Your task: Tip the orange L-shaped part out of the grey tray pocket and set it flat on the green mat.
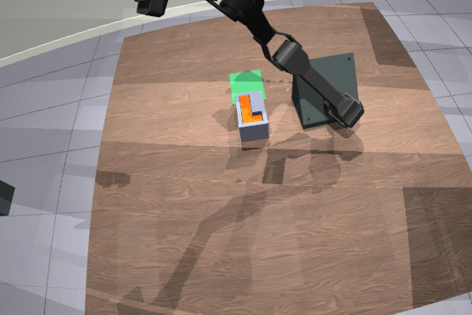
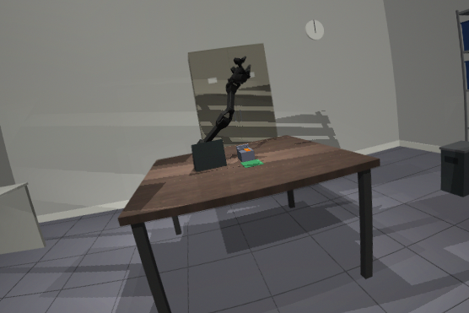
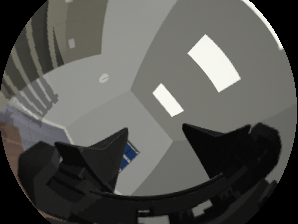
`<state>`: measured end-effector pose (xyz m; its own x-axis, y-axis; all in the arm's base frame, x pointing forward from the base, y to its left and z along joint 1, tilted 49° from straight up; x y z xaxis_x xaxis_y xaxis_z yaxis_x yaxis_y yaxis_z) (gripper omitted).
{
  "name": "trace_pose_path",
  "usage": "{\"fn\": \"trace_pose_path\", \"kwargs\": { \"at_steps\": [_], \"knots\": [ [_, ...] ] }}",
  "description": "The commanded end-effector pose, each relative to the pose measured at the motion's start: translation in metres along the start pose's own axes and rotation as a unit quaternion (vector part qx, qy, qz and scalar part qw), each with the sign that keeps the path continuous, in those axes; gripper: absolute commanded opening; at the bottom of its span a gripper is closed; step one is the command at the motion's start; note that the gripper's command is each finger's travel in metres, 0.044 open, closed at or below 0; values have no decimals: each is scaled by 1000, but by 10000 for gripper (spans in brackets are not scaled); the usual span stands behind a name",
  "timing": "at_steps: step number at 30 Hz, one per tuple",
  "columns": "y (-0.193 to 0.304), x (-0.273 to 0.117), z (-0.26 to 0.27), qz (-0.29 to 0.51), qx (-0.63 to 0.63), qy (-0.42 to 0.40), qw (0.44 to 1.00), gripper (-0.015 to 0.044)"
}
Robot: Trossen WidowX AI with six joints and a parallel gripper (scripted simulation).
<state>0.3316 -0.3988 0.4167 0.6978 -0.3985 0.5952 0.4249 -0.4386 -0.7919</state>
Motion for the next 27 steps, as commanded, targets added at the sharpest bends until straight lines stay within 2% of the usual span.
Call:
{"fn": "trace_pose_path", "kwargs": {
  "at_steps": [1,8,9,15,22,27],
  "knots": [
    [-5,-1,-4,-6,-4,5,1000,374],
    [-88,-17,-31,-94,18,21,995,190],
    [-99,-20,-33,-106,17,22,994,180],
    [-183,-51,-57,-211,-22,47,976,180],
    [-290,-105,-60,-325,-66,26,943,180],
    [-318,-122,-55,-352,-78,17,932,180]
  ]
}}
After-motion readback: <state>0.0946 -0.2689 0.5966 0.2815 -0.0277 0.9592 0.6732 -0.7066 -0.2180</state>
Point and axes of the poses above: the point midway between the two fingers, 35 mm back from their tips, its own x axis out along the fingers, its own z axis across the jaws, y = z × x, the point moved 7 cm from there along -x, back along the fingers, and after that the axes turned 7 degrees about -x, right-handed, at the moved point
